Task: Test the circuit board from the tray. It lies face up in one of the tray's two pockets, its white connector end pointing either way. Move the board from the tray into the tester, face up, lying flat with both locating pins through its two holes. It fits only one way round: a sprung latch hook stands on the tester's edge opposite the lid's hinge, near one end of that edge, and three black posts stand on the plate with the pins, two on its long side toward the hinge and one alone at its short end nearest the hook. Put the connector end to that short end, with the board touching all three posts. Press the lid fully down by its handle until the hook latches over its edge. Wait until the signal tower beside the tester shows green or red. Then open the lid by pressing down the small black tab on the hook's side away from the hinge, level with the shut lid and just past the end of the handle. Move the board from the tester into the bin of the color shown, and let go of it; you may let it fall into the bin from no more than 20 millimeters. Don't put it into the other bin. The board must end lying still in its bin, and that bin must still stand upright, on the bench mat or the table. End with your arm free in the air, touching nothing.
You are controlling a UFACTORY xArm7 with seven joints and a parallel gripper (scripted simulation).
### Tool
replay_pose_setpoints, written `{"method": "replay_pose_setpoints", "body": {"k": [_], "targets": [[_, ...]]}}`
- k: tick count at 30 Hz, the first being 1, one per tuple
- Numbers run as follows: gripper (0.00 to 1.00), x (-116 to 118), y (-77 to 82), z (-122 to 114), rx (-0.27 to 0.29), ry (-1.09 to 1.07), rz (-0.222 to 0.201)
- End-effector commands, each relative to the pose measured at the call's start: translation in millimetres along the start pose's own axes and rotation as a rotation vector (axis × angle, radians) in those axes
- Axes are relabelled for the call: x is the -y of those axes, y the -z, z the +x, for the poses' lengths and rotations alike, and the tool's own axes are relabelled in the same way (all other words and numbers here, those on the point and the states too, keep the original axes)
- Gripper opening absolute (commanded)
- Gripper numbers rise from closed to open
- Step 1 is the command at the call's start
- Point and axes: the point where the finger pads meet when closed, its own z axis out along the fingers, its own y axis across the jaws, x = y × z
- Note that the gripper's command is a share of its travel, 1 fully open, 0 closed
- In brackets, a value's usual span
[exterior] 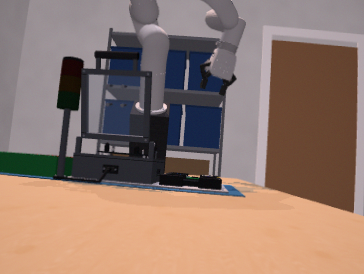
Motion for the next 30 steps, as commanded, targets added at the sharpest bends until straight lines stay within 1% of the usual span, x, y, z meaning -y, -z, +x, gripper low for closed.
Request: {"method": "replay_pose_setpoints", "body": {"k": [1,19,21,23,30], "targets": [[1.0,-1,1.1,0,0.001,0.001,-0.003],[1.0,-1,1.5,-1,0.001,-0.009,-0.005],[1.0,-1,3.8,-11,-0.001,-0.065,-0.018],[1.0,0,8.0,-29,-0.004,-0.175,-0.043],[1.0,3,13.7,-55,-0.007,-0.336,-0.078]]}}
